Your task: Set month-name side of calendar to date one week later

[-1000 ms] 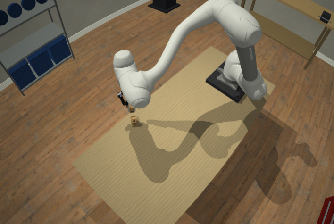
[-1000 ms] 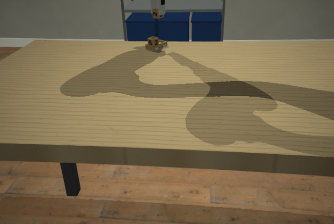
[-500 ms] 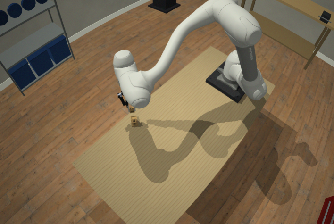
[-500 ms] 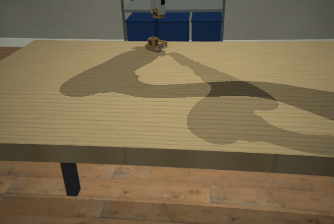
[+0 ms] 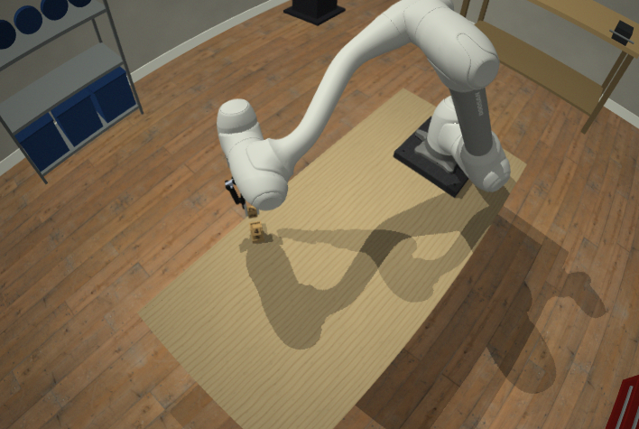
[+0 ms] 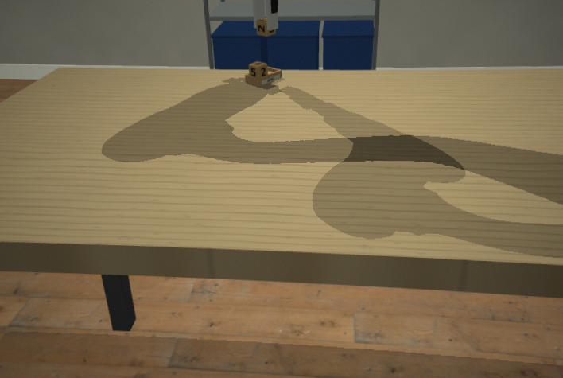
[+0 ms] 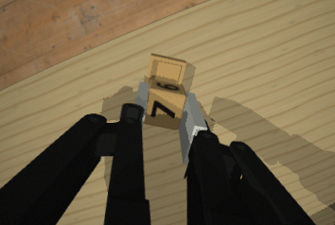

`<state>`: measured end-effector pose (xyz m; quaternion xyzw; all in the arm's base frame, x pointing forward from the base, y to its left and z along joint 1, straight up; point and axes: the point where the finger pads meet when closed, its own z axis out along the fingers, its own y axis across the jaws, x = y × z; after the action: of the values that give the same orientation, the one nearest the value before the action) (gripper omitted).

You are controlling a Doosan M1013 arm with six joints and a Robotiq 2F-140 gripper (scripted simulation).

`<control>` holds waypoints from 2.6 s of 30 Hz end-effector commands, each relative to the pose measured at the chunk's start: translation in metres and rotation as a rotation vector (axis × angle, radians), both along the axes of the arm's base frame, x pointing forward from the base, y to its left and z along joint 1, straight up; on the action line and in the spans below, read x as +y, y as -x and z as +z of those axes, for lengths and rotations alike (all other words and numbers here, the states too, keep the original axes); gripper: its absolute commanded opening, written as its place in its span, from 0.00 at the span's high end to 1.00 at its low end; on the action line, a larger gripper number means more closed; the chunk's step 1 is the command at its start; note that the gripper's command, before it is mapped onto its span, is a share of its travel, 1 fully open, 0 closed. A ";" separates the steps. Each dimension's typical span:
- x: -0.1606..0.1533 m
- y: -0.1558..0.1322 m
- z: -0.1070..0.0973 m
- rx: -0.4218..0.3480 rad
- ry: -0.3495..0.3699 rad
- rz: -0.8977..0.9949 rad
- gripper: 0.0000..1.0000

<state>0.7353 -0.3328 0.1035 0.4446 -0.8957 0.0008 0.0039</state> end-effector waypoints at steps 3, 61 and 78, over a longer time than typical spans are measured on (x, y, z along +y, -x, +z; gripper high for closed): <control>0.001 0.001 -0.018 0.001 -0.003 0.004 0.76; 0.000 0.001 -0.055 0.001 -0.003 0.004 0.76; 0.001 0.003 -0.055 0.001 -0.004 0.005 0.76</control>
<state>0.7334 -0.3317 0.0500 0.4458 -0.8951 -0.0005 0.0047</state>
